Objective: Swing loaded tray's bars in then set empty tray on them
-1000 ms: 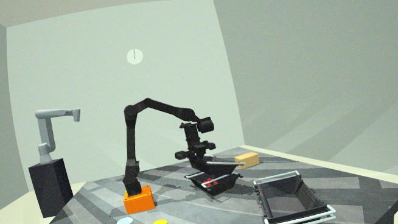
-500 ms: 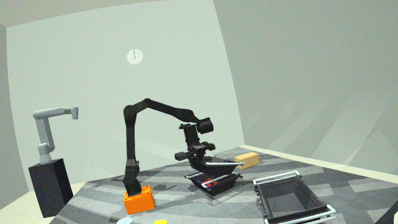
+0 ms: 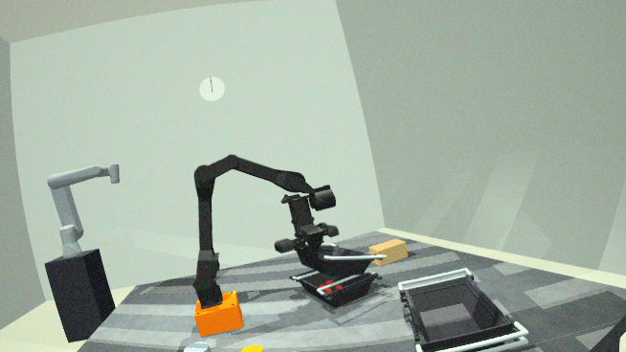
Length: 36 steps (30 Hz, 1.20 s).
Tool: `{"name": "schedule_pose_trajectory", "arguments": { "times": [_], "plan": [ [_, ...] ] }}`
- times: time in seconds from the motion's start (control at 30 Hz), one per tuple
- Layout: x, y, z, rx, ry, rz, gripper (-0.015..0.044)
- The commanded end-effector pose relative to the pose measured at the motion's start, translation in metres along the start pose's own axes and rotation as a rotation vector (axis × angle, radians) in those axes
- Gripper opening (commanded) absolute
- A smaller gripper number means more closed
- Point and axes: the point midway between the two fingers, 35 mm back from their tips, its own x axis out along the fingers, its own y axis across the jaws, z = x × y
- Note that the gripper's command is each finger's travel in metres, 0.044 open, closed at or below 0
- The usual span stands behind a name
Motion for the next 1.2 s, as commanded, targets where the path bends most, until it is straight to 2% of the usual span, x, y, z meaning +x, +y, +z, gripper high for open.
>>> {"name": "schedule_pose_trajectory", "arguments": {
  "times": [0.0,1.17],
  "plan": [
    [0.0034,-0.0052,0.0006,-0.003,-0.002,-0.02,0.0],
    [0.001,-0.0008,0.0001,0.0,0.0,-0.002,0.0]
  ]
}}
